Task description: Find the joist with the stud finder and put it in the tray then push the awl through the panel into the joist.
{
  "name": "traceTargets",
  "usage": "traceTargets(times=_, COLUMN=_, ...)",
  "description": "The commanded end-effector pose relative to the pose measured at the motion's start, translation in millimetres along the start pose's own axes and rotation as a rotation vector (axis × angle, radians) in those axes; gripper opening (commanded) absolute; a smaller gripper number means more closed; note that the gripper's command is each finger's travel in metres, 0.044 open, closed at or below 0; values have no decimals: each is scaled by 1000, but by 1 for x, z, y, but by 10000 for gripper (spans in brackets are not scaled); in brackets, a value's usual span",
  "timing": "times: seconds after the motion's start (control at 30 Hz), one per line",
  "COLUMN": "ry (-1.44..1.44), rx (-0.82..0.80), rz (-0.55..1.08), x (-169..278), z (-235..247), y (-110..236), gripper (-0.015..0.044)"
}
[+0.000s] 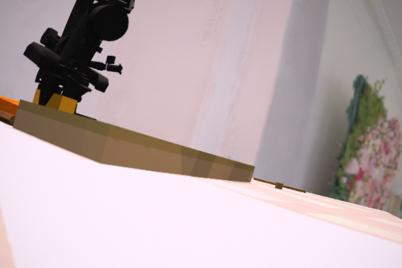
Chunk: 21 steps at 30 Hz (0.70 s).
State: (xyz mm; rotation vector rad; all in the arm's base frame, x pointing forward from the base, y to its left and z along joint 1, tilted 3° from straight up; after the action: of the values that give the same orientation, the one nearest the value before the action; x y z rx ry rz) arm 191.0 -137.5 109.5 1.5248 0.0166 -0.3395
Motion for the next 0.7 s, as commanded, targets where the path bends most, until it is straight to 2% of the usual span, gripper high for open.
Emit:
traceTargets(times=0.0, ry=-5, rx=-6, rz=19, x=-3, z=3, y=24, gripper=0)
traceTargets(times=0.33, ry=-5, rx=-6, rz=18, x=-24, z=4, y=82, gripper=0)
traceTargets(times=0.67, ry=109, rx=-3, rz=39, x=-21, z=5, y=88, gripper=0)
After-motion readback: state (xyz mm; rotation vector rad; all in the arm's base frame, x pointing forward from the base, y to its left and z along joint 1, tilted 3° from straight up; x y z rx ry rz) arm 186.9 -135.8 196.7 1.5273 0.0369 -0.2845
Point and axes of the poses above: the point midway between the two fingers, 35 mm back from their tips, its own y axis back along the fingers, its own z axis across the jaws, x = y × z, the point moved 6 cm from there along y, back along the fingers, and after that the axes turned 10 degrees about -y, right-handed, at the moved point
